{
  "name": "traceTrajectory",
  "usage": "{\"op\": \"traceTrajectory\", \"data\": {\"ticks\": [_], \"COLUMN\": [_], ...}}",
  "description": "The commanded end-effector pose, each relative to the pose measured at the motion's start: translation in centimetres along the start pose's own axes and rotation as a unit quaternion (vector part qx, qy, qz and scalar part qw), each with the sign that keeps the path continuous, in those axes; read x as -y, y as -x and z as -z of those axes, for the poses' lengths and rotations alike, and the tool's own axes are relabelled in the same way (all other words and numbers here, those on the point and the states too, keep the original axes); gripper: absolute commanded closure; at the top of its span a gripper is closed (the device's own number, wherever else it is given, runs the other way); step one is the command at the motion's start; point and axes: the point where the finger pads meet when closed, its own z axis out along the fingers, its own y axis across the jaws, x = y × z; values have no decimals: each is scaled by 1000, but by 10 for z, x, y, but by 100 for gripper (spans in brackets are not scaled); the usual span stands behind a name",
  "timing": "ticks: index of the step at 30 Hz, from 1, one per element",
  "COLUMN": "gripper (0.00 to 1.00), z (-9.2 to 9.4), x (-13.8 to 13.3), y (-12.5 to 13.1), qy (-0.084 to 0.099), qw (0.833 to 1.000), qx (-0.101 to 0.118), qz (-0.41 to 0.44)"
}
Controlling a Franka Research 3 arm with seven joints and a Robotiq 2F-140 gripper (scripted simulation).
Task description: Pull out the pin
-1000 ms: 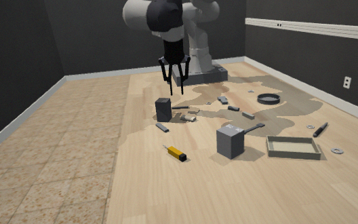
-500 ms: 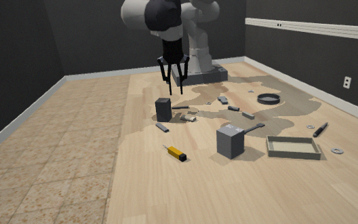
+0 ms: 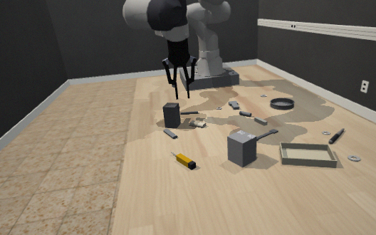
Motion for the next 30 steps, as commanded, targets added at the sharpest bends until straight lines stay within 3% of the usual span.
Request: {"op": "traceTrajectory", "data": {"ticks": [1, 14, 30], "gripper": [66, 66, 66], "z": [0, -12, -12], "x": [-1, 22, 30], "y": [-1, 7, 14], "qy": [3, -1, -1], "qw": [1000, 1000, 999], "qx": [-2, 5, 18], "qz": [-1, -16, -37]}}
